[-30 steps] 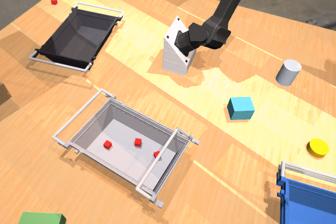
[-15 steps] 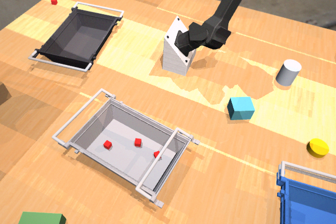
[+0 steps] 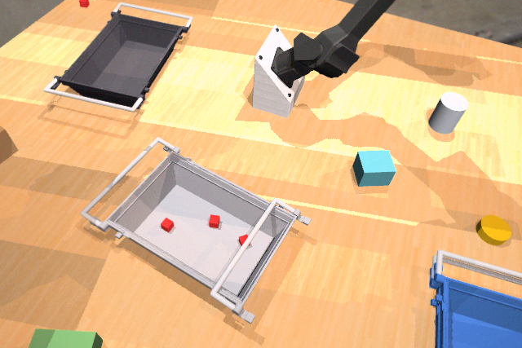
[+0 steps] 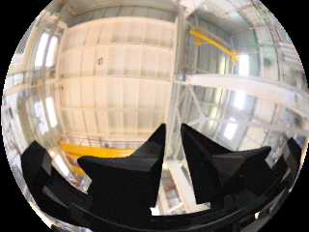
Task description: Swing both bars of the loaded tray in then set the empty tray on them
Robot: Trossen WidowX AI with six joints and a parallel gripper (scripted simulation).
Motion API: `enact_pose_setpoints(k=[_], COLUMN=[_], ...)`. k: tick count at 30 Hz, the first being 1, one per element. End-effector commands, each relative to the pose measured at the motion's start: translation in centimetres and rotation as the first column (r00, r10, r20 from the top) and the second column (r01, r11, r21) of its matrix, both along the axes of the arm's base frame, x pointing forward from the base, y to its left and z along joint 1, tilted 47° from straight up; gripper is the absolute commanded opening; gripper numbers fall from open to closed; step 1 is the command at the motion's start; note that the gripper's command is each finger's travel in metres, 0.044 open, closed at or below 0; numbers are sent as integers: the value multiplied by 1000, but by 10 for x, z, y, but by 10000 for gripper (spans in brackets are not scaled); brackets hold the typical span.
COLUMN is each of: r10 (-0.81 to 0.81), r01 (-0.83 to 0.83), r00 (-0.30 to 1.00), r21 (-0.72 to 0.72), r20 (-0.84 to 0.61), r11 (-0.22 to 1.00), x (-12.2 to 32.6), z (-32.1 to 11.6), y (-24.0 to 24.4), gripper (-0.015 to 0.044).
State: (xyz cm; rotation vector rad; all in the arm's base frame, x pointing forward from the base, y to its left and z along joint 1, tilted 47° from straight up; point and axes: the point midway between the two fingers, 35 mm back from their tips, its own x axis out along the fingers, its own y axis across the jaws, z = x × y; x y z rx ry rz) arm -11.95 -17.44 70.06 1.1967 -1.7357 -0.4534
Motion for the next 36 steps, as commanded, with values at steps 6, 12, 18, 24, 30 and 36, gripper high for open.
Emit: enact_pose_setpoints(k=[6, 12, 18, 24, 30, 36], r10=[-209, -305, -393, -499, -580, -639], r01=[139, 193, 197, 188, 99, -39], r00=[940, 886, 798, 656, 482, 274], r21=[-259, -320, -418, -518, -616, -672], r20=[-268, -349, -457, -566, -657, -718], r11=[956, 927, 887, 835, 781, 739], x=[95, 139, 190, 250, 330, 415], z=[47, 50, 55, 49, 33, -3], y=[62, 77, 88, 92, 92, 80], gripper=[81, 81, 81, 81, 81, 81])
